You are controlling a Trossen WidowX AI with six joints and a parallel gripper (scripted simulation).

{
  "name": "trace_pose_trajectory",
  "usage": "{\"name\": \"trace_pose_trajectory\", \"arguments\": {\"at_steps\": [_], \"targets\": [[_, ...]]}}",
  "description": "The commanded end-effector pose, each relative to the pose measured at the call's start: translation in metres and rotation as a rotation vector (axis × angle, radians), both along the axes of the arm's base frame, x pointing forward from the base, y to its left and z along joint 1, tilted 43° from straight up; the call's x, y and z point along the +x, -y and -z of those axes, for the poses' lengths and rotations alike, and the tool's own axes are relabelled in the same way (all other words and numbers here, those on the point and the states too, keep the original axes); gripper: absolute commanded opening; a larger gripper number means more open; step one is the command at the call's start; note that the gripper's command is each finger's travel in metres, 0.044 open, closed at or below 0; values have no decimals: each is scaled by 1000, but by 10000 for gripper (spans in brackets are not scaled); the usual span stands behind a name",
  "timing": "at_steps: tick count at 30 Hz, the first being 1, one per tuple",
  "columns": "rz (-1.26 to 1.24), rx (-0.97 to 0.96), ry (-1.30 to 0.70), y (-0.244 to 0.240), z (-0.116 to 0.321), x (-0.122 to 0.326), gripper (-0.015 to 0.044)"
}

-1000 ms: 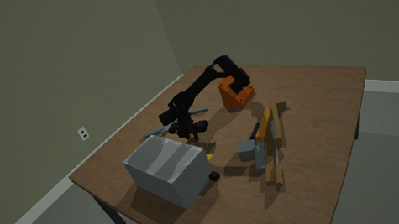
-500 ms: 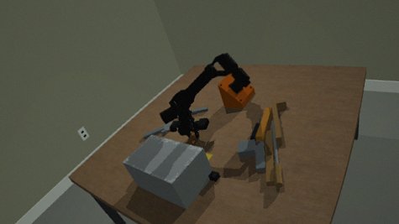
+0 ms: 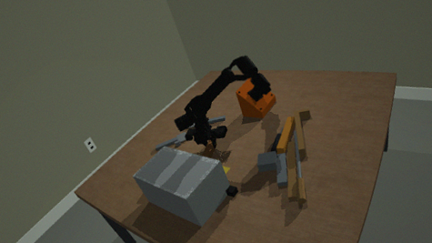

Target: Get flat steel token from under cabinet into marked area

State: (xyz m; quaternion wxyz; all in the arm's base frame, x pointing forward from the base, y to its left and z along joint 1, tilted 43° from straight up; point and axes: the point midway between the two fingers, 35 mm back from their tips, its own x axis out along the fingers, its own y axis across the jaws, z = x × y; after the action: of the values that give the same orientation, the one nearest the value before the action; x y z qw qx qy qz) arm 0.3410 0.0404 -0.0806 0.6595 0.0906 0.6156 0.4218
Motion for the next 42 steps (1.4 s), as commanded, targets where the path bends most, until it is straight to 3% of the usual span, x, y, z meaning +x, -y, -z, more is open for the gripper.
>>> {"name": "trace_pose_trajectory", "arguments": {"at_steps": [1, 42], "targets": [[0, 2, -3, 2, 2, -6, 0], [0, -1, -5, 28, 18, -58, 0]]}}
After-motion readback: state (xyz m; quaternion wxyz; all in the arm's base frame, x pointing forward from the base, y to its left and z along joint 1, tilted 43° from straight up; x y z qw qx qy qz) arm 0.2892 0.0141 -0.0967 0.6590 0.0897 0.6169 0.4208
